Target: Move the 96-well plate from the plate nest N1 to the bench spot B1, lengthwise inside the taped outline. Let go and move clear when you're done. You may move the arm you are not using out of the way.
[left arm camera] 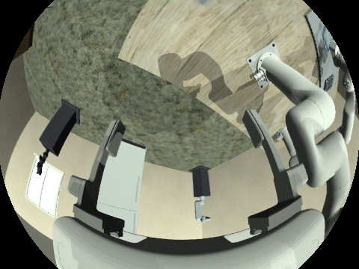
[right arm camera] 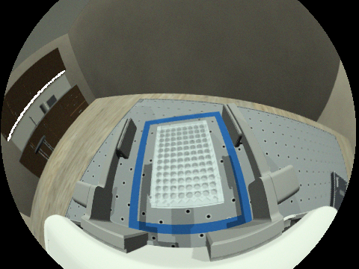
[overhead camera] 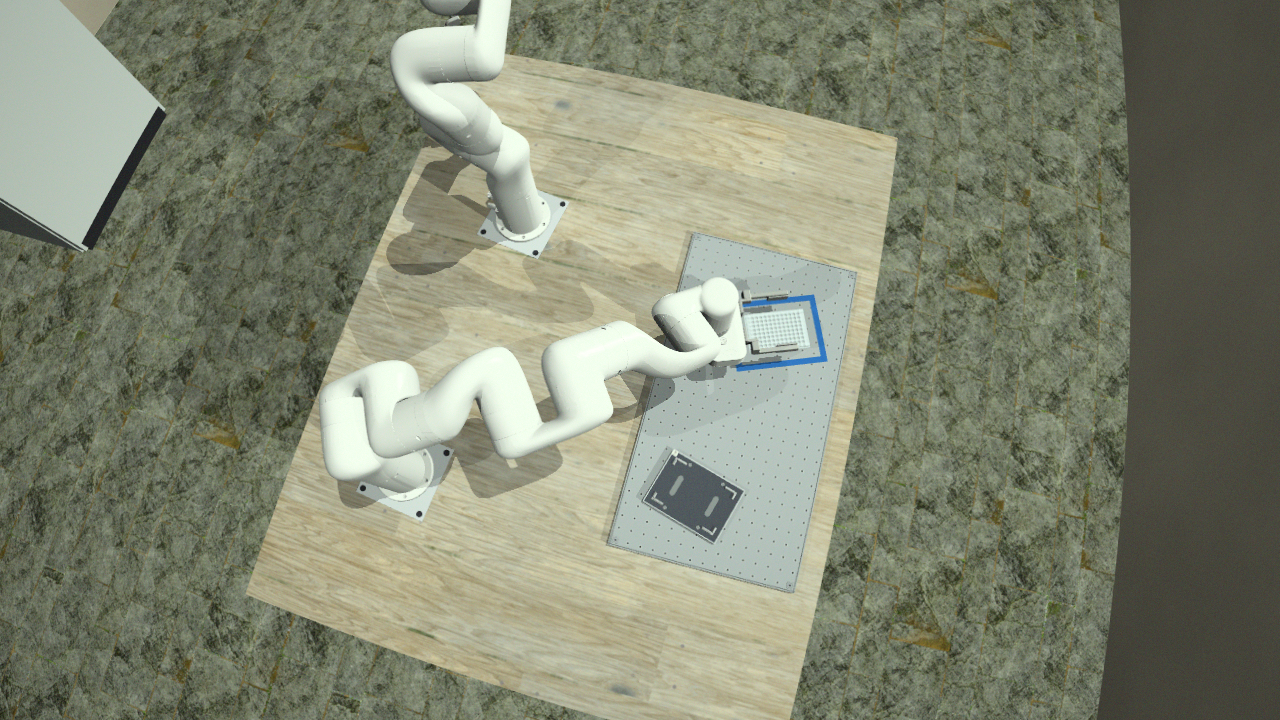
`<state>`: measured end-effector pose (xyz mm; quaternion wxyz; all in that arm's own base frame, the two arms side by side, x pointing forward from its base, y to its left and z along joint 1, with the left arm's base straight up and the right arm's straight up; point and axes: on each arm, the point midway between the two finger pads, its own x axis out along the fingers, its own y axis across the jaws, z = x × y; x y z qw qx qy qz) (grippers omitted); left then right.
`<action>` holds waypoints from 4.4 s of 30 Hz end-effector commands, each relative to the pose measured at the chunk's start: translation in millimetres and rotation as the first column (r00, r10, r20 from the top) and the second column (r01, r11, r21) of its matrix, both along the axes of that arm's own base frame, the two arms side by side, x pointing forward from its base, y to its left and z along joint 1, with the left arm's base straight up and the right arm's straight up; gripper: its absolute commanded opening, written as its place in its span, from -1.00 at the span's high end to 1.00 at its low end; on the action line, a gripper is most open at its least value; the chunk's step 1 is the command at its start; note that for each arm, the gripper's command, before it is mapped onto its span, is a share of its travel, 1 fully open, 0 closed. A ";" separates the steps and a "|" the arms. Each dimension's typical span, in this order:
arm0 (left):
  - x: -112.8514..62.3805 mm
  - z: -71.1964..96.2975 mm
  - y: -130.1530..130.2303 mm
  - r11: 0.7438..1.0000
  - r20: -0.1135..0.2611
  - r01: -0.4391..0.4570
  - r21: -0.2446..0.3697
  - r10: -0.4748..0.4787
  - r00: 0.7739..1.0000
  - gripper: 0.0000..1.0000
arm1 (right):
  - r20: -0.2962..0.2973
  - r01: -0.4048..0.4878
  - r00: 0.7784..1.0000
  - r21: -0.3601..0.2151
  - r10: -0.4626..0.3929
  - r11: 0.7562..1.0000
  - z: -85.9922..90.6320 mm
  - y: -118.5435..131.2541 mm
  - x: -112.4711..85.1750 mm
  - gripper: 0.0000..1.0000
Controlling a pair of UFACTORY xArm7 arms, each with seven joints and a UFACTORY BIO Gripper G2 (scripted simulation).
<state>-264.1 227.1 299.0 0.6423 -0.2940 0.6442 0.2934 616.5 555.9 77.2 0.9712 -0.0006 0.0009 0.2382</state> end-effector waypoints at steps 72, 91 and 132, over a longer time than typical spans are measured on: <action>-0.3 1.1 0.6 1.000 -0.001 0.000 0.003 0.000 1.000 -1.00 | 0.004 0.463 0.887 0.006 -0.463 0.887 98.1 -181.9 -27.6 0.25; -0.3 1.1 0.6 1.000 -0.001 0.000 0.003 0.000 1.000 -1.00 | 0.004 0.463 0.887 0.005 -0.463 0.887 124.9 -261.6 -40.0 0.25; -0.3 1.1 0.6 1.000 -0.001 0.000 0.003 0.000 1.000 -1.00 | 0.005 0.463 0.887 0.004 -0.463 0.887 180.6 -425.8 -65.5 0.25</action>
